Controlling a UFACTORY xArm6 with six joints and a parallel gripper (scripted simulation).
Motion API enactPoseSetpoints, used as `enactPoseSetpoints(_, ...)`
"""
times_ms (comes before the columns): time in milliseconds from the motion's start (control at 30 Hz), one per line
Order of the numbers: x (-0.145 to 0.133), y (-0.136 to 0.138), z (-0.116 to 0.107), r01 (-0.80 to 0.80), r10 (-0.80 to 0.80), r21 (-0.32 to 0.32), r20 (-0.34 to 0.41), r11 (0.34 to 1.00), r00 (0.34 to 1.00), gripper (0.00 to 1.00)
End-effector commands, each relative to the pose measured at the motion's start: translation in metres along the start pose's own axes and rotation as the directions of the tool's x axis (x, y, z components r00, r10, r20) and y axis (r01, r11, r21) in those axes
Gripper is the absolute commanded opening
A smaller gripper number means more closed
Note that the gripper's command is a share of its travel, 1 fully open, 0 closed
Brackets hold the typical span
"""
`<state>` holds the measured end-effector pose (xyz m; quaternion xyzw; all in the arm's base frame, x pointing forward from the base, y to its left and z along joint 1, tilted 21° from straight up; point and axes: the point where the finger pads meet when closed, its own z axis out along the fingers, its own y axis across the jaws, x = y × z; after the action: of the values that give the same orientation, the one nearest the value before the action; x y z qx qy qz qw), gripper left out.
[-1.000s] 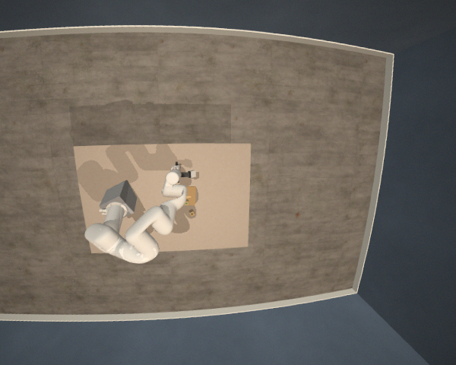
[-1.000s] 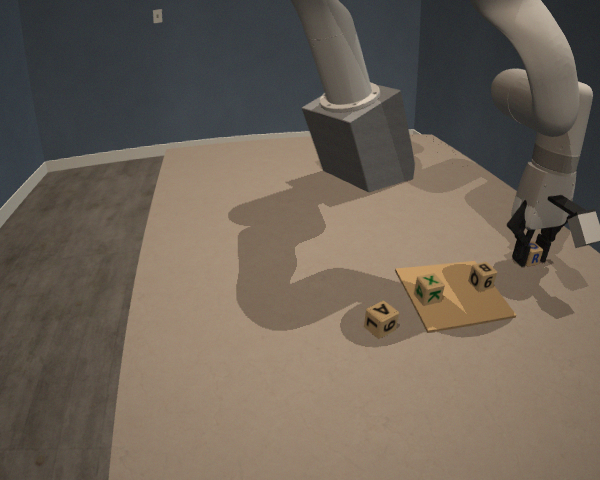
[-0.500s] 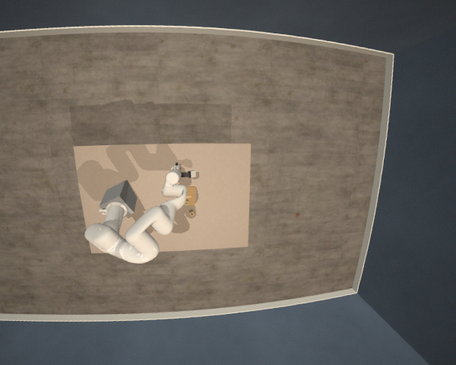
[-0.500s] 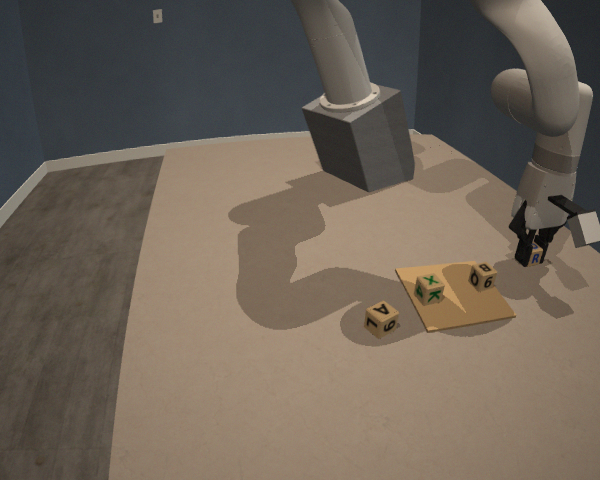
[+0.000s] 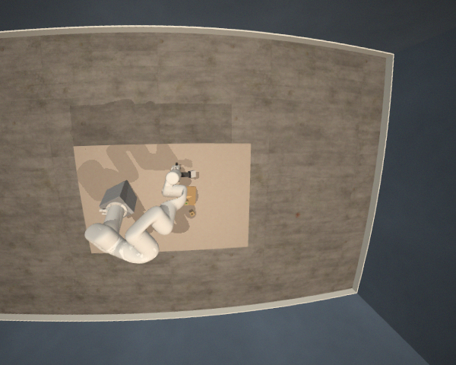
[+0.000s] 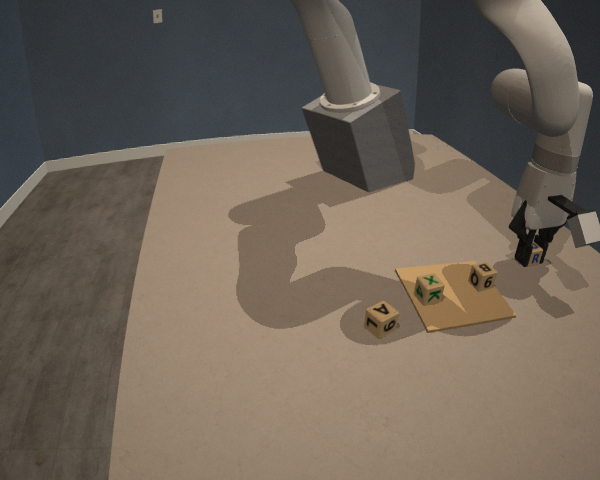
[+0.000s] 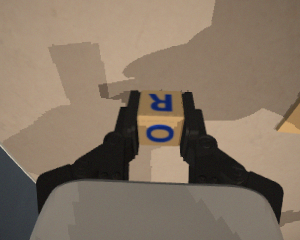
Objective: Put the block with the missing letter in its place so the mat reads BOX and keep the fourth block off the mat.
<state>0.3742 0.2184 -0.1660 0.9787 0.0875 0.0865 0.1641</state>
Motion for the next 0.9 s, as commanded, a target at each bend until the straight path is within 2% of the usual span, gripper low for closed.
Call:
enactPoseSetpoints(0, 0.001, -0.001, -0.001, 0.0, 0.0, 0.002, -0.003, 1.0, 1.0, 0.27)
enactPoseSetpoints(567, 0.001, -0.001, -0.003, 0.0, 0.0, 0.002, -0.003, 1.0, 1.0, 0.27)
enactPoseSetpoints(700, 0.001, -0.001, -0.016, 0.0, 0.0, 0.002, -0.003, 1.0, 1.0, 0.27)
enactPoseSetpoints(867, 0.001, -0.001, -0.051, 0.0, 0.0, 0.002, -0.003, 1.0, 1.0, 0.27)
